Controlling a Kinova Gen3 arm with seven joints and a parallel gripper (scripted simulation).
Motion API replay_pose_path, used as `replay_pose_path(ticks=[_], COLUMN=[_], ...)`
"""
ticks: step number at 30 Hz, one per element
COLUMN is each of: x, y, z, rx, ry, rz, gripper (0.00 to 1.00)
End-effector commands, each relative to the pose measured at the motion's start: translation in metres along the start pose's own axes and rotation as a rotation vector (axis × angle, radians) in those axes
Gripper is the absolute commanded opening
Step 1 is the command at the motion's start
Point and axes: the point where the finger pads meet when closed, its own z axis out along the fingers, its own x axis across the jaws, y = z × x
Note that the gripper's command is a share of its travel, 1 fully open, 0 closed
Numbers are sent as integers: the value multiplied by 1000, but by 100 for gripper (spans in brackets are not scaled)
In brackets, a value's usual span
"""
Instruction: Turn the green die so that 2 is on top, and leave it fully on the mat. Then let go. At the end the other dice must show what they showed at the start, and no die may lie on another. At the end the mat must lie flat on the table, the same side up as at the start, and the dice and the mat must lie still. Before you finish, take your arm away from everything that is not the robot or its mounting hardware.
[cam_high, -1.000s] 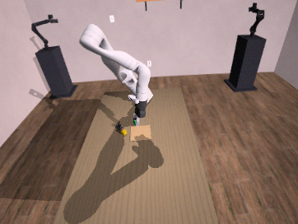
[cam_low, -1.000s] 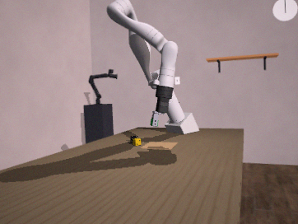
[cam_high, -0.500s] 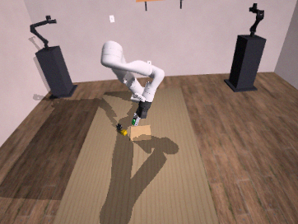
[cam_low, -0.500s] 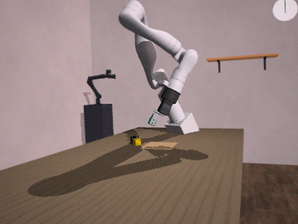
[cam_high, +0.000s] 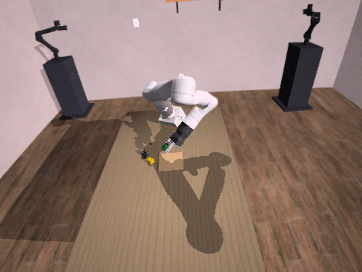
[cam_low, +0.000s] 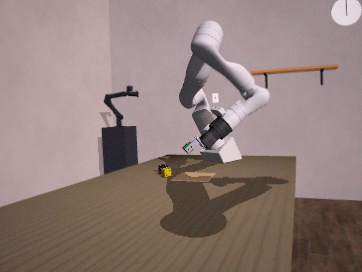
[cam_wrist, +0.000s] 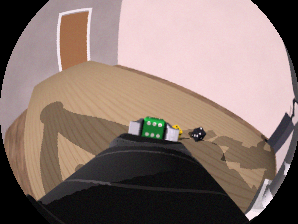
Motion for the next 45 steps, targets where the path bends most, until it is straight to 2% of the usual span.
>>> replay_pose_path(ticks=[1,6,12,31,45], x=[3,2,2,2,4], y=[12,12,12,21,56], z=[-4,-4,-5,3,31], rx=[55,145,188,189,189], ry=[-12,-18,-24,-14,-14], rz=[-42,-41,-41,-41,-41], gripper=[57,57,57,57,57])
